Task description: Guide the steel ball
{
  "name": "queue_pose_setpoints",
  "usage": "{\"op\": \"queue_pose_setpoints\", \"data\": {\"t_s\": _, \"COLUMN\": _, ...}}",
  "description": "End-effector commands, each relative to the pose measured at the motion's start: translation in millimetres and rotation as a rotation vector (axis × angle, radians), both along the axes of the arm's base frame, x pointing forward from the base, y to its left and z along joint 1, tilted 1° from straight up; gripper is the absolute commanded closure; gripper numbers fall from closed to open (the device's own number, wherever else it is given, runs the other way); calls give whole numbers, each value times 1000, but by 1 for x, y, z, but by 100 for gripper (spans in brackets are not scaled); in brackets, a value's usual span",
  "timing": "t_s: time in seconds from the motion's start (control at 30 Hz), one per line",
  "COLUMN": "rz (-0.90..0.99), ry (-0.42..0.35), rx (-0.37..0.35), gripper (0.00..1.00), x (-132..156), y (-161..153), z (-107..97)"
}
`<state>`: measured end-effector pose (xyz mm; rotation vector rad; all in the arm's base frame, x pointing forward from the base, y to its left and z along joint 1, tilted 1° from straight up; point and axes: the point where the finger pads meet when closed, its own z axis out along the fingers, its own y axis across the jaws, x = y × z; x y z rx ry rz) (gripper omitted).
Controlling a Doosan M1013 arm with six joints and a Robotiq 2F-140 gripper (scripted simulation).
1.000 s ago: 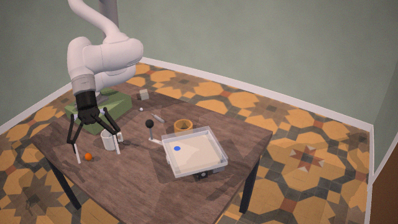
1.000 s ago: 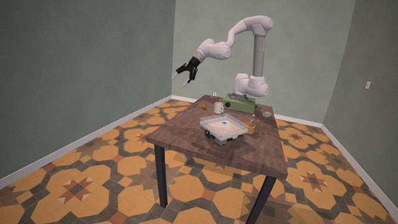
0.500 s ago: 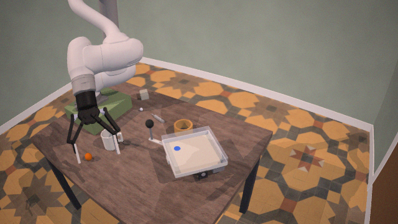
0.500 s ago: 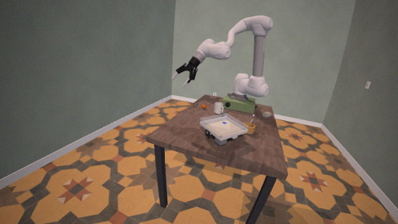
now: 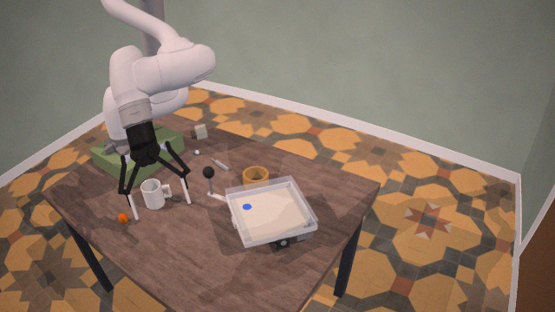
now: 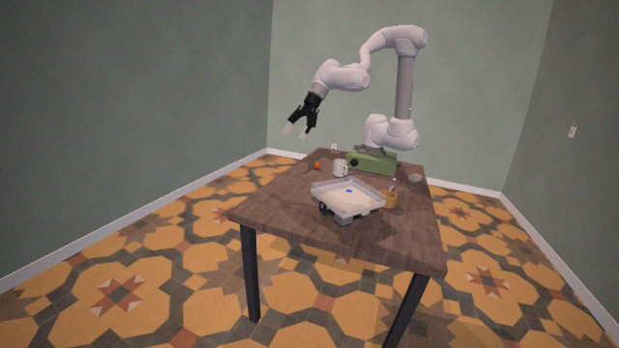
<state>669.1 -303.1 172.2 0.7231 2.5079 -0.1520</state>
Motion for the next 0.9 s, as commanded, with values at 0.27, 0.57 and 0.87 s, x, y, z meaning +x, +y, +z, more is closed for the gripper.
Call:
{"op": "queue_pose_setpoints", "data": {"t_s": 0.27, "rz": -291, "ry": 110, "rx": 241, "gripper": 0, "x": -24, "y": 110, "z": -29}}
{"op": "queue_pose_setpoints", "data": {"t_s": 0.57, "rz": -584, "ry": 243, "rx": 391, "gripper": 0, "x": -65, "y": 208, "z": -44}}
{"op": "queue_pose_setpoints", "data": {"t_s": 0.87, "rz": -789, "ry": 335, "rx": 435, "gripper": 0, "x": -100, "y": 266, "z": -47}}
